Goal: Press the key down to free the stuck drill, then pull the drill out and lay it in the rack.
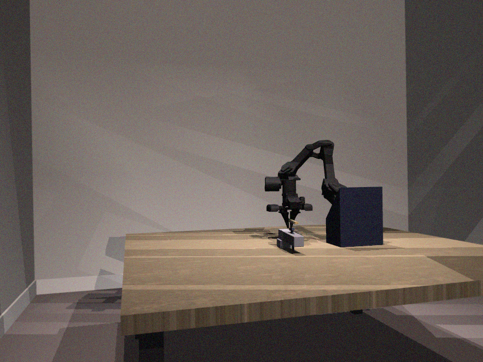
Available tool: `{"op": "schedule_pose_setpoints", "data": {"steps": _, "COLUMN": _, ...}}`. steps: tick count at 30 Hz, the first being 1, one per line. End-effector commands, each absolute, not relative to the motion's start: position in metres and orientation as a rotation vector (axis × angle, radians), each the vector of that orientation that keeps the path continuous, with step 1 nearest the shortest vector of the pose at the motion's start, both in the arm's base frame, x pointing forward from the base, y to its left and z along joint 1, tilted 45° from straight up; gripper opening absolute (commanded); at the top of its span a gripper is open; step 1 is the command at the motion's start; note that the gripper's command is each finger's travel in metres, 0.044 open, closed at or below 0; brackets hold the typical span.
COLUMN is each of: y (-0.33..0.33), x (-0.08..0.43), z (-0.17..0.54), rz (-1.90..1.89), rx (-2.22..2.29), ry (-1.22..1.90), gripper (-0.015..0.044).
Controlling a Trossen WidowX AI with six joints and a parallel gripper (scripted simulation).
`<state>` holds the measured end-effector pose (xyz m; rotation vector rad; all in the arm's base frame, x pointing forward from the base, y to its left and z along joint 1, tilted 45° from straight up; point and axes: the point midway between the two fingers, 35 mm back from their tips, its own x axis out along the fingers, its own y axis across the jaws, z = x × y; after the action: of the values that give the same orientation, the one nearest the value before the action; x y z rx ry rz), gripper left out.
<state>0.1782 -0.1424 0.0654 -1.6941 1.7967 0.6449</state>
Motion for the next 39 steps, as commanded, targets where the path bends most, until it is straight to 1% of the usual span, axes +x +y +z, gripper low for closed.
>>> {"op": "schedule_pose_setpoints", "data": {"steps": 1, "y": -0.146, "x": 0.176, "z": 0.059, "rz": 0.661, "rx": -1.694, "ry": 1.798, "gripper": 0.0}}
{"op": "schedule_pose_setpoints", "data": {"steps": 39, "y": -0.176, "x": 0.174, "z": 0.029, "rz": 0.66, "rx": -1.695, "ry": 1.799, "gripper": 0.0}}
